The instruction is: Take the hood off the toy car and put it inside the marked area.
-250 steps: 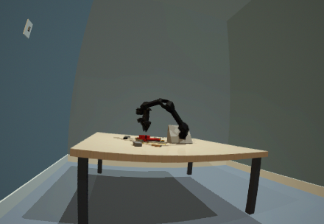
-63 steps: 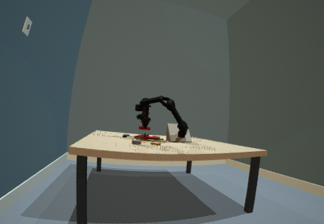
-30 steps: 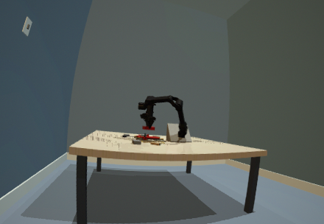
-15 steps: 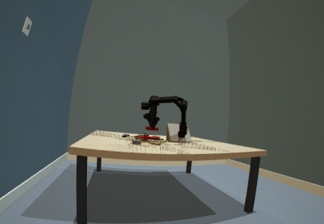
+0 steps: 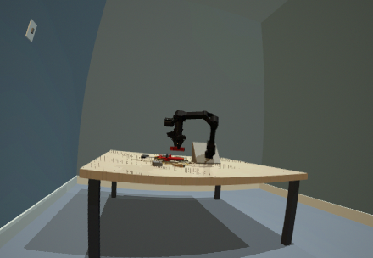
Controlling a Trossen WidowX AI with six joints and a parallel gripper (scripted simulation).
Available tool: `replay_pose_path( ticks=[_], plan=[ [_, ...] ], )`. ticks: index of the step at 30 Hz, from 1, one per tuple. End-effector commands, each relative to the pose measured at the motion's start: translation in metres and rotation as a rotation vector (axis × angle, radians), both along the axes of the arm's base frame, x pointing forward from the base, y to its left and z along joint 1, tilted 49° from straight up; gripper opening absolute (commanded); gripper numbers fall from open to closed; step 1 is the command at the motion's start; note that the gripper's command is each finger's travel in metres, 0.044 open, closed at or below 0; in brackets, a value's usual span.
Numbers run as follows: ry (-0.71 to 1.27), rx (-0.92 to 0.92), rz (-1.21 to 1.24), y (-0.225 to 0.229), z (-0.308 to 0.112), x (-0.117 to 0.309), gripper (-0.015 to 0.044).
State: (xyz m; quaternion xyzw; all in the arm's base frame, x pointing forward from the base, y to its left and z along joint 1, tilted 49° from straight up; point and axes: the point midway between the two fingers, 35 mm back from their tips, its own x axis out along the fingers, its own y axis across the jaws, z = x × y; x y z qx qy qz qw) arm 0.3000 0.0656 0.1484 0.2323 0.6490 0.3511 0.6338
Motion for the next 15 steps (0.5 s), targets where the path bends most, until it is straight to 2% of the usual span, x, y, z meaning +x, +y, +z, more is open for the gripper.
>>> replay_pose_path(
  ticks=[1, 15],
  plan=[
    [0.004, 0.003, -0.005, 0.0021, -0.0017, -0.0011, 0.0],
    [0.004, 0.001, -0.005, 0.0083, -0.0075, -0.0009, 0.0]
  ],
)
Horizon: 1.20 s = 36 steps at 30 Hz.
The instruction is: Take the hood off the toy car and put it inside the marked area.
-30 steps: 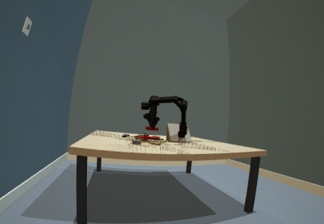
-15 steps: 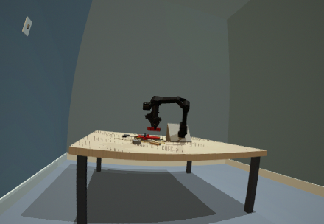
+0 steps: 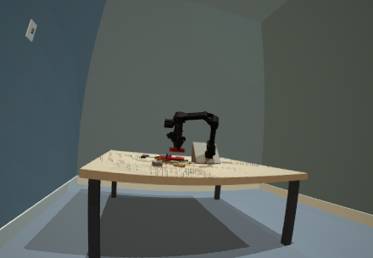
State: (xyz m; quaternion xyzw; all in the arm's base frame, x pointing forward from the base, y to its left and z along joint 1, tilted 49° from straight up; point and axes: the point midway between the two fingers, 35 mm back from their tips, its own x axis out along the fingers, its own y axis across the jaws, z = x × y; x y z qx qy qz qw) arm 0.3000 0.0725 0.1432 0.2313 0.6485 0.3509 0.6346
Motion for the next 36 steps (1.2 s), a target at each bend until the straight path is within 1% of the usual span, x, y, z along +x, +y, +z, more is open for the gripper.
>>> replay_pose_path(
  ticks=[1, 36],
  plan=[
    [0.006, 0.003, -0.006, 0.002, -0.003, -0.001, 0.0],
    [0.005, 0.002, -0.006, 0.018, -0.017, -0.002, 0.0]
  ],
)
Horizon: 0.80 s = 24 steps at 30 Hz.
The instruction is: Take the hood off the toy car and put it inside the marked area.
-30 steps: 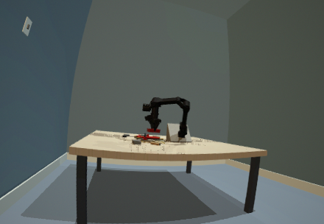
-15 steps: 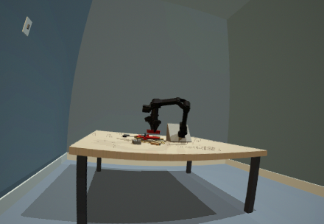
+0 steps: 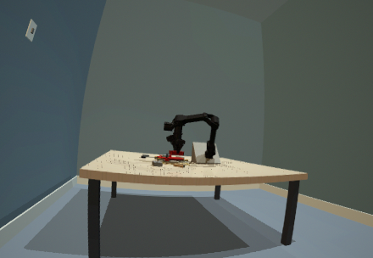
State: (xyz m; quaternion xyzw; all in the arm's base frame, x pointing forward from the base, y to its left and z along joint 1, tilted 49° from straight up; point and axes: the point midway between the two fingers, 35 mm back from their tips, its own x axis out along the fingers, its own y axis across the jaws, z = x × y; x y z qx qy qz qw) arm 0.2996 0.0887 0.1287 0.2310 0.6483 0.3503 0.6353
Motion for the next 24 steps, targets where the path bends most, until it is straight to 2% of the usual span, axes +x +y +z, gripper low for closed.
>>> replay_pose_path(
  ticks=[1, 24],
  plan=[
    [0.006, 0.003, -0.005, 0.002, -0.003, -0.001, 0.0],
    [0.006, 0.004, -0.005, 0.013, -0.012, -0.003, 0.0]
  ],
)
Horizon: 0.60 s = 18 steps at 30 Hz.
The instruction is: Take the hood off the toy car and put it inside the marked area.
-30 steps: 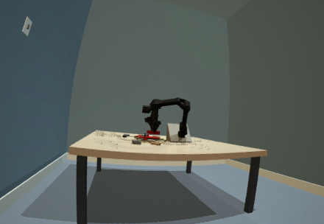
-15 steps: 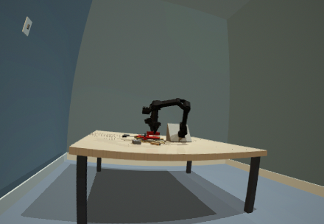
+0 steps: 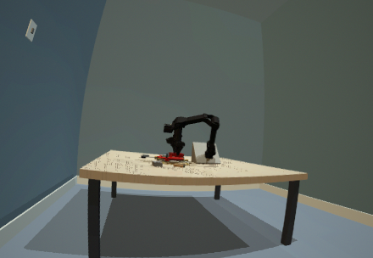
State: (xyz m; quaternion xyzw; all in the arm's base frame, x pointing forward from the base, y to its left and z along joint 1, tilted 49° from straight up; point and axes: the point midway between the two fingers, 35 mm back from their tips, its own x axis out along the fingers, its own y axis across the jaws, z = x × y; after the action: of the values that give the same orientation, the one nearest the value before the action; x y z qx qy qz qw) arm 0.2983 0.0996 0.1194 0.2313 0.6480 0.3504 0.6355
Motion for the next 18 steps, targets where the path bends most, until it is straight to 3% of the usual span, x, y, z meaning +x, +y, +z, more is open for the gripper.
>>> replay_pose_path(
  ticks=[1, 18],
  plan=[
    [0.006, 0.003, -0.005, 0.002, -0.0026, -0.0015, 0.0],
    [0.006, 0.005, -0.004, 0.0098, -0.0089, -0.0031, 0.0]
  ],
)
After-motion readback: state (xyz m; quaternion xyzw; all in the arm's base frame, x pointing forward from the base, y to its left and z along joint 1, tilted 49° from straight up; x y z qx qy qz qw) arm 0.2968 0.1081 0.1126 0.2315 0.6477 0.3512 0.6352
